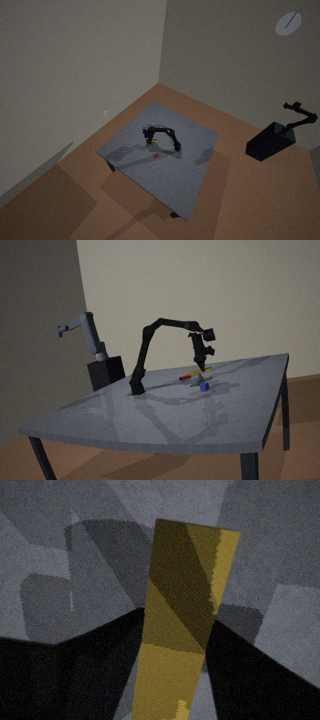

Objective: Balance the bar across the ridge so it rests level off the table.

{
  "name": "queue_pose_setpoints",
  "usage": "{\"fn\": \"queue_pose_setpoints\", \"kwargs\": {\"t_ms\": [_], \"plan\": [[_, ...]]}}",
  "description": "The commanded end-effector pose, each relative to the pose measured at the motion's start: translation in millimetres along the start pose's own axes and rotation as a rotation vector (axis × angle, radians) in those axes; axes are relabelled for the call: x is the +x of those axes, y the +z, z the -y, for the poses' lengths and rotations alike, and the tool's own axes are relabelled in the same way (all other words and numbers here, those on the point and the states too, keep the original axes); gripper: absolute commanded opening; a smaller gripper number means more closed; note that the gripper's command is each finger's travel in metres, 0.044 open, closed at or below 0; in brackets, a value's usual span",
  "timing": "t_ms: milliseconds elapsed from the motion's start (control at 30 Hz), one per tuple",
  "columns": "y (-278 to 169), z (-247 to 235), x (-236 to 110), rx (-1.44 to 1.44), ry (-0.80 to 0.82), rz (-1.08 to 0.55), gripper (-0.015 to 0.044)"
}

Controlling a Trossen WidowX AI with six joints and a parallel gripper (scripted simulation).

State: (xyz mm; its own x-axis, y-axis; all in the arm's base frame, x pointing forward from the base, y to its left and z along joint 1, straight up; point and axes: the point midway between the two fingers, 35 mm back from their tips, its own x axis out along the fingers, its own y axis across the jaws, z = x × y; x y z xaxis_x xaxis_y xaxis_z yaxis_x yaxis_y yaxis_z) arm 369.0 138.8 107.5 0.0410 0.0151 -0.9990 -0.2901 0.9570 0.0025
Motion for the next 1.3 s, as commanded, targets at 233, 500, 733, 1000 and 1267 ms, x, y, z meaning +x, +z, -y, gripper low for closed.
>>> {"fn": "queue_pose_setpoints", "kwargs": {"t_ms": [233, 500, 733, 1000, 1267], "plan": [[0.0, 0.0, 0.1, 0.0, 0.0, 0.0, 0.0], [0.0, 0.0, 0.1, 0.0, 0.0, 0.0, 0.0], [0.0, 0.0, 0.1, 0.0, 0.0, 0.0, 0.0053], [0.0, 0.0, 0.1, 0.0, 0.0, 0.0, 0.0167], [0.0, 0.0, 0.1, 0.0, 0.0, 0.0, 0.0167]]}}
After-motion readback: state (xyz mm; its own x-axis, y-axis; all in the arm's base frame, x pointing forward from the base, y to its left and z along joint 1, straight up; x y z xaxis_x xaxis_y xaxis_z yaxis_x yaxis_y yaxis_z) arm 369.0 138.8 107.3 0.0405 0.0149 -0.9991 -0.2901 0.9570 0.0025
